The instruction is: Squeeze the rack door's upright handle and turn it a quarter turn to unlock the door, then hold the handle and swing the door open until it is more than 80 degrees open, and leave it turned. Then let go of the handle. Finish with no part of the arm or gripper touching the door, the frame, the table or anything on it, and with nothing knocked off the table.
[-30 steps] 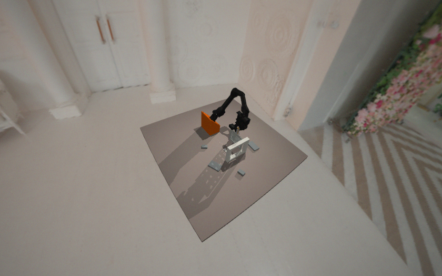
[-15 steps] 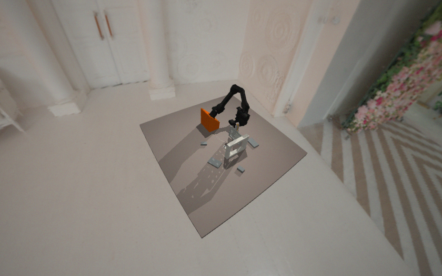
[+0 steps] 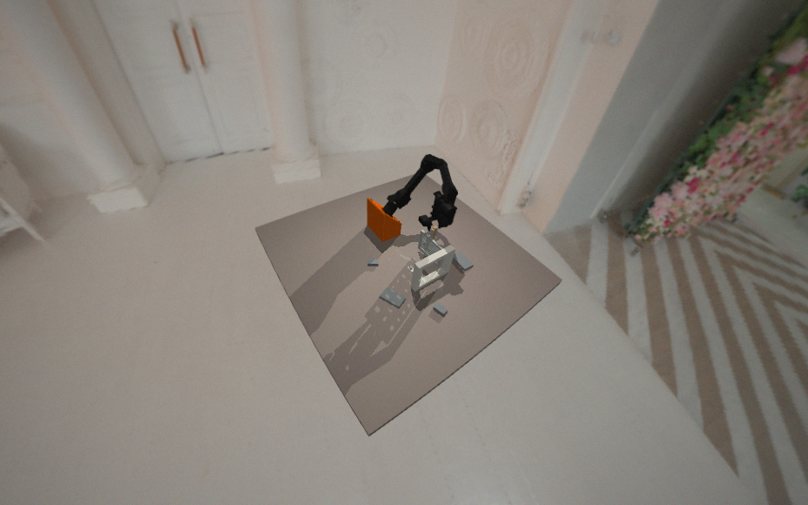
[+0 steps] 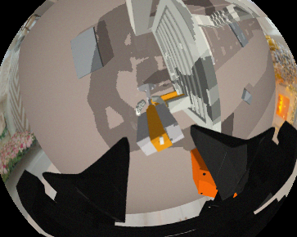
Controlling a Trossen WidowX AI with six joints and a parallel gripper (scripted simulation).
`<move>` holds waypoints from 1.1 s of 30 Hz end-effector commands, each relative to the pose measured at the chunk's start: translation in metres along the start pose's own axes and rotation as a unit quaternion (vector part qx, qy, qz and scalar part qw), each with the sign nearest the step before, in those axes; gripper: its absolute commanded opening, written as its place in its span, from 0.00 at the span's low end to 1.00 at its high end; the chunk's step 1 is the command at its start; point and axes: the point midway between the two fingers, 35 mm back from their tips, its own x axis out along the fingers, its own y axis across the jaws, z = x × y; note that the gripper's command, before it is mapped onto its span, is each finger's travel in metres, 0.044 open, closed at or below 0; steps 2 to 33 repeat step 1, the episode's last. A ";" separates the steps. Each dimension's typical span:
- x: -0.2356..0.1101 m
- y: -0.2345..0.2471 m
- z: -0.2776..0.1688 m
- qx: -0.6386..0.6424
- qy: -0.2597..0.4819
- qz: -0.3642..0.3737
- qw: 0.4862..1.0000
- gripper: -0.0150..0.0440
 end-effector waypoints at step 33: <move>-0.008 0.000 0.001 -0.002 -0.001 -0.003 1.000 0.76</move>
